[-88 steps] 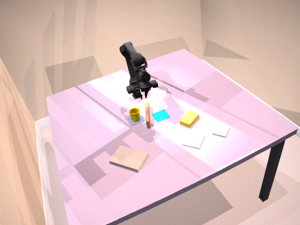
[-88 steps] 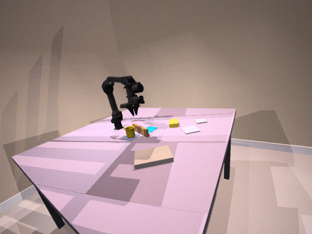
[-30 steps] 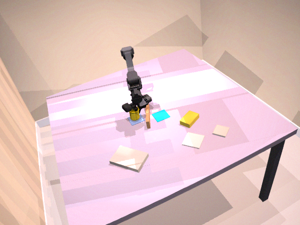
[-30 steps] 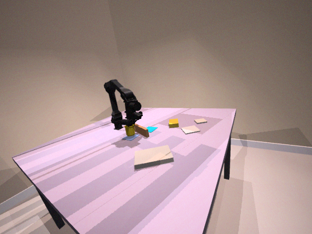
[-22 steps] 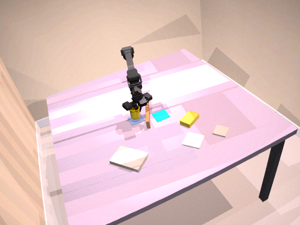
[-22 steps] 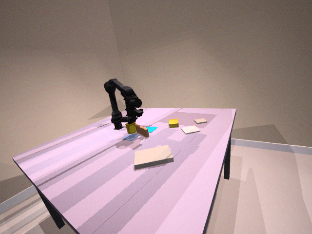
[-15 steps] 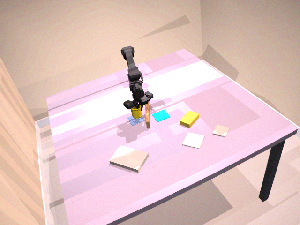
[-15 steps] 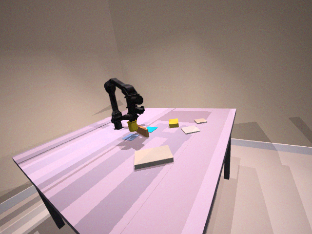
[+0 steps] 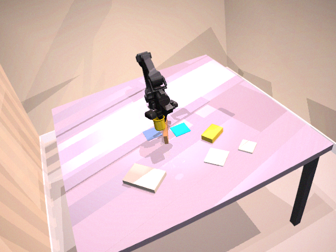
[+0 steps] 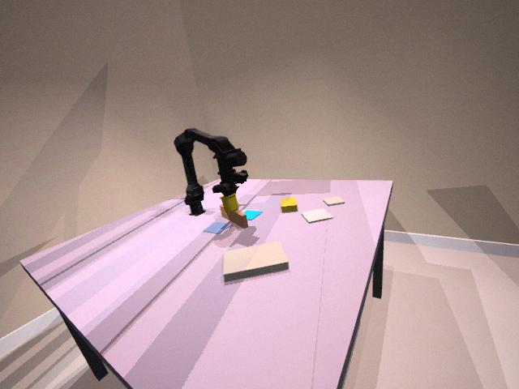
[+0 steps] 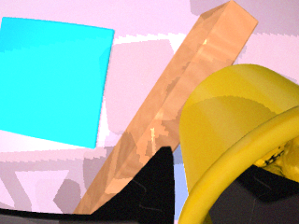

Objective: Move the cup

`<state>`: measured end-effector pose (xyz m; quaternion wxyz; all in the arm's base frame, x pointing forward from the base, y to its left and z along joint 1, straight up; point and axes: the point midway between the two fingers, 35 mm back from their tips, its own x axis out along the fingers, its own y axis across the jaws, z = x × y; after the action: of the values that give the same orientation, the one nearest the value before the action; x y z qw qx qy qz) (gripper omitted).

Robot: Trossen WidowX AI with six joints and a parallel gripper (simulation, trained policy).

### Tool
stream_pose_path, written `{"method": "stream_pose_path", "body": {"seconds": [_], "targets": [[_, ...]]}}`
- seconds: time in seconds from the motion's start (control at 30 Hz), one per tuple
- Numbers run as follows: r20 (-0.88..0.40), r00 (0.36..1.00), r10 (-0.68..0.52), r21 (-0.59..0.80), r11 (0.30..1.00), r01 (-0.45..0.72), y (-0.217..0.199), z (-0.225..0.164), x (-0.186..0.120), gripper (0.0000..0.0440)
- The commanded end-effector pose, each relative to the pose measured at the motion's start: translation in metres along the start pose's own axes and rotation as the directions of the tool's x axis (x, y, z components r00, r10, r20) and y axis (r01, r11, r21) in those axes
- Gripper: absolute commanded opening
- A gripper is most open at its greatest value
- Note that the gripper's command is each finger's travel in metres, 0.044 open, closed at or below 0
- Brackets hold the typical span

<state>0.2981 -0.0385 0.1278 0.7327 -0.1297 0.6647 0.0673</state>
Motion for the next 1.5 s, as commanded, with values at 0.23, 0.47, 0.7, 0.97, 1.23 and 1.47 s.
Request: {"method": "stream_pose_path", "body": {"seconds": [0.23,0.47,0.7,0.97,1.23,1.47], "targets": [[0.04,0.999,0.004,-0.035,0.999,-0.002,0.024,0.02,-0.001,0.0004],[0.057,0.998,0.01,-0.062,0.998,-0.006,0.044,0.03,0.003,0.0],[0.066,0.998,0.019,-0.089,0.996,-0.013,0.065,0.037,0.008,0.0],[0.068,0.997,0.028,-0.113,0.993,-0.02,0.089,0.04,0.017,0.0],[0.051,0.998,0.025,-0.117,0.993,-0.019,0.103,0.033,0.032,0.0005],[0.028,0.999,0.021,-0.108,0.994,-0.018,0.108,0.023,0.046,0.0034]]}}
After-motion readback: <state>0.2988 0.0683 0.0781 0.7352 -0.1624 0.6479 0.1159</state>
